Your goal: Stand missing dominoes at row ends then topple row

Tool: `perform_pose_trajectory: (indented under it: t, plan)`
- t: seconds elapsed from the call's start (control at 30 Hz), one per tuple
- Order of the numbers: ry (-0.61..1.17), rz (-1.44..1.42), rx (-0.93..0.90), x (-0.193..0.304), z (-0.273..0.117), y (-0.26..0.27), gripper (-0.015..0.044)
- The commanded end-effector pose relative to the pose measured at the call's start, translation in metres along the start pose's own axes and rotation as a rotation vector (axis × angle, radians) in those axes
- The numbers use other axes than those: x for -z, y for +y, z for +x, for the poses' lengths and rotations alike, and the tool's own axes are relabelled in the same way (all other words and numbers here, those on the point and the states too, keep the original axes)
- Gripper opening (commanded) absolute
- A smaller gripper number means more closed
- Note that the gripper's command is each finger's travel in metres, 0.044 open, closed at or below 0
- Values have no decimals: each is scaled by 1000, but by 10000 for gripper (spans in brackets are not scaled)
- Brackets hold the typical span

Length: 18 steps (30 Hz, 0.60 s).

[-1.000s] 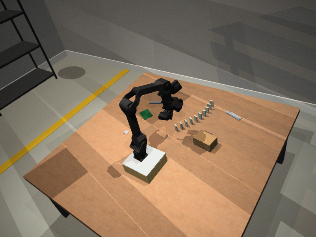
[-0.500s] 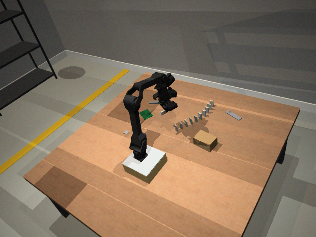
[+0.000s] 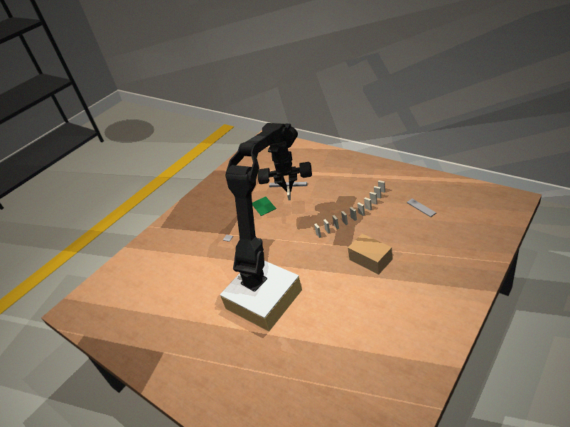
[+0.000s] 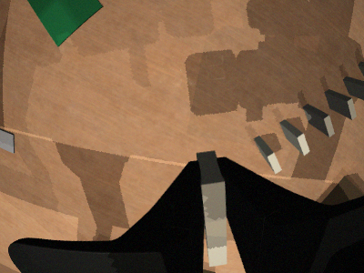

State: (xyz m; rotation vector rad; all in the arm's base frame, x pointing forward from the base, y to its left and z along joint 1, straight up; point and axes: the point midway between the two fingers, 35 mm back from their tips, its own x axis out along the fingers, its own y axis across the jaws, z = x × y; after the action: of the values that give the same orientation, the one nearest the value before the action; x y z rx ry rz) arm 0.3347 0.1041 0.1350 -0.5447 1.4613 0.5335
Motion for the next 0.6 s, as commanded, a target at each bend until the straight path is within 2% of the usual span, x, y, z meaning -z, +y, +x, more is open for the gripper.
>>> perform_pose_trajectory:
  t: [0.0,0.4,0.57]
  plan:
    - [5,-436,-10,-27,5,26,22]
    - [2,-434,-11,-27,5,26,22]
    - [-90,-384,-32,-40,19,22,22]
